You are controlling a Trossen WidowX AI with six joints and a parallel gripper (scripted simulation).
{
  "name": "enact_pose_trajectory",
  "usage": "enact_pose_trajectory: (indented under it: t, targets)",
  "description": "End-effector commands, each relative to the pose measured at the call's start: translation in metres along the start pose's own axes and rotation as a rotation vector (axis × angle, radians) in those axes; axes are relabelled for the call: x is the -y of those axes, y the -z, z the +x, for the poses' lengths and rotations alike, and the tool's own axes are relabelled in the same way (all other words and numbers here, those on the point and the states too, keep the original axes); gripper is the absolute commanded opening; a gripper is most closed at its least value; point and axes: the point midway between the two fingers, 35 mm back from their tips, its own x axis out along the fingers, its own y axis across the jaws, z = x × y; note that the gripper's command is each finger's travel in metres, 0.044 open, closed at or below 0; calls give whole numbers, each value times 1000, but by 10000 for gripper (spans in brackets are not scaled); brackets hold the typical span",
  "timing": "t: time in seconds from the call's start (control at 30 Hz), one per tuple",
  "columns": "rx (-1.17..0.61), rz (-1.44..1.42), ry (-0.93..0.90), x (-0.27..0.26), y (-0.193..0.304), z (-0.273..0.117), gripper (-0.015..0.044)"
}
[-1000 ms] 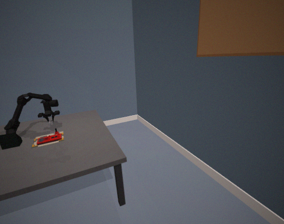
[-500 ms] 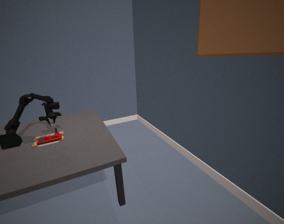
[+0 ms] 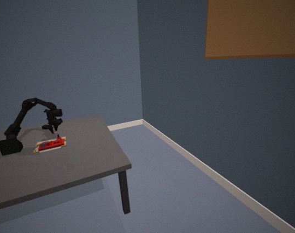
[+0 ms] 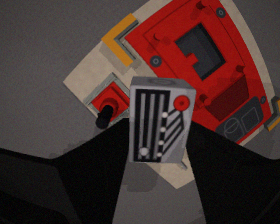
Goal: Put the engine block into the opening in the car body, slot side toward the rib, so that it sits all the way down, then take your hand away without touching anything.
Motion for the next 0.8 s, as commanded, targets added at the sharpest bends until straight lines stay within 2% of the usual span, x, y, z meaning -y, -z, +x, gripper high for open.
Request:
enact_pose_trajectory:
  t: [0.0,0.77]
  targets:
    - [-3,-86,7,10,-8,5,0]
    - [0,-747,-9,52,-45,30,0]
